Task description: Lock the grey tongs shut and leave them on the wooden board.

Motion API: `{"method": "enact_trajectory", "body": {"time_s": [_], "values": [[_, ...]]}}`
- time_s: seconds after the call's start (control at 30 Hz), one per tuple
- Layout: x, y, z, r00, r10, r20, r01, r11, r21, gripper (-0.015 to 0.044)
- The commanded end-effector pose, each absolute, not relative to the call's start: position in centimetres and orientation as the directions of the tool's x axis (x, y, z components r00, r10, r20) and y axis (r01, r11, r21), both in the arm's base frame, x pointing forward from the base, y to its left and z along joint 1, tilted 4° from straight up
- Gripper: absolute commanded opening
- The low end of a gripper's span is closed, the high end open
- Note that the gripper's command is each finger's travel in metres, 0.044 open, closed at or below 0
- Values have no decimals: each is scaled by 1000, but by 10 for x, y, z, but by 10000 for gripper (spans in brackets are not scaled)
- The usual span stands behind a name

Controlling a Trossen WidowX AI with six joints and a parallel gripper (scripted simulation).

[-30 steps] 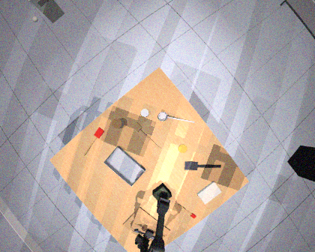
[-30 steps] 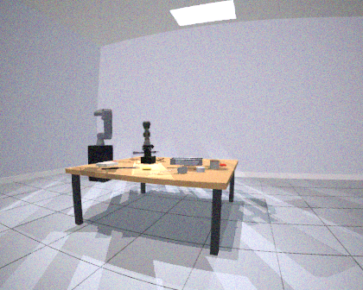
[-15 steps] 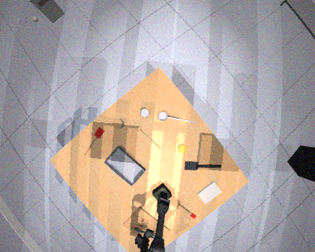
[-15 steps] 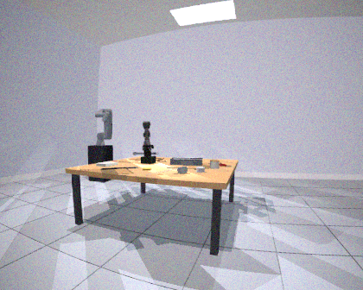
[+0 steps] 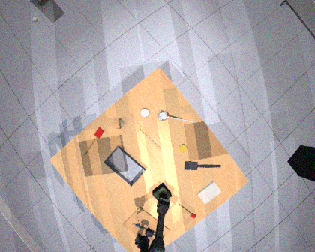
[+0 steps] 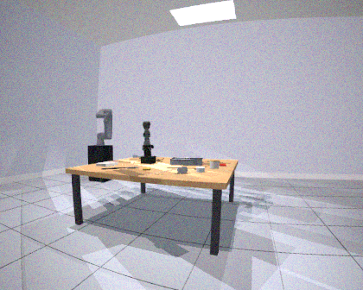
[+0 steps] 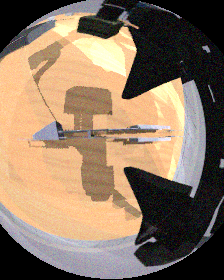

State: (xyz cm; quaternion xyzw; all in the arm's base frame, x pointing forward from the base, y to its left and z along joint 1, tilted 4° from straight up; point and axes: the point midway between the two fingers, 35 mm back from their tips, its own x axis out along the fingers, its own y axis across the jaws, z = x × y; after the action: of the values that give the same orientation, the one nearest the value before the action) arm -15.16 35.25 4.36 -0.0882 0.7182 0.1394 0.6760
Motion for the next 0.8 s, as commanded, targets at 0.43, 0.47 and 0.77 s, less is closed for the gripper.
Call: {"method": "enact_trajectory", "body": {"time_s": [0.43,0.47,0.77], "values": [[5,358,146,-53,69,-996,-314,946,82,440],[6,357,147,-52,69,-996,-314,946,82,440],[5,355,180,-46,74,-996,-300,950,84,440]]}}
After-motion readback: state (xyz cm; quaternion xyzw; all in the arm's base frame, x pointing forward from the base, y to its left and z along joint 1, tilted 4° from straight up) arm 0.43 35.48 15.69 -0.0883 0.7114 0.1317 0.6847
